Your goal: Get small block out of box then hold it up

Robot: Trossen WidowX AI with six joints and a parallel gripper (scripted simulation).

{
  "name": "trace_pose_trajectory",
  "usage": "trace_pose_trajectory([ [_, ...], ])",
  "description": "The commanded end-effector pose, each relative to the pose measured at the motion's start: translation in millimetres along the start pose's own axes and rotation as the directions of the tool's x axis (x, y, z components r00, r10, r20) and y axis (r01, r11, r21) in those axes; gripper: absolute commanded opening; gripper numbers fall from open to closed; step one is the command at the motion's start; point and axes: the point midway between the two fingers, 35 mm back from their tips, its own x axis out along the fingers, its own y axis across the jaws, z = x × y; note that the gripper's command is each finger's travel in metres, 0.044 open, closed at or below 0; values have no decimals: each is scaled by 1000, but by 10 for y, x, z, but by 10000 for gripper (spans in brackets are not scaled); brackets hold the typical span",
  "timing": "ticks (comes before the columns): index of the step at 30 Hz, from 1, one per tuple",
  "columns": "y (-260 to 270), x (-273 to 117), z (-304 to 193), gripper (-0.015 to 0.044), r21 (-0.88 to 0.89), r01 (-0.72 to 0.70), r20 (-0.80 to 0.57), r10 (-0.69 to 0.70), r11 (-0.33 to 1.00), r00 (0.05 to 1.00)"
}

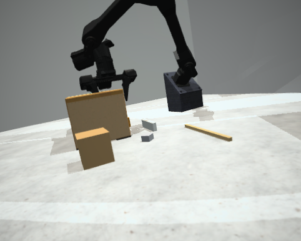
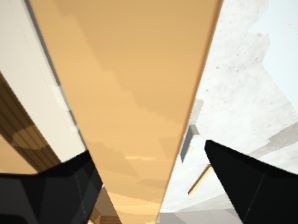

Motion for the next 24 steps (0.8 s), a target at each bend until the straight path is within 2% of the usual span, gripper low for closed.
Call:
trace_pose_trajectory([
  [1, 2, 17, -46, 400, -3, 0, 1, 0, 1000, 1000],
  [24, 3, 94, -264, 400, -3, 0, 0, 0, 1000, 1000],
])
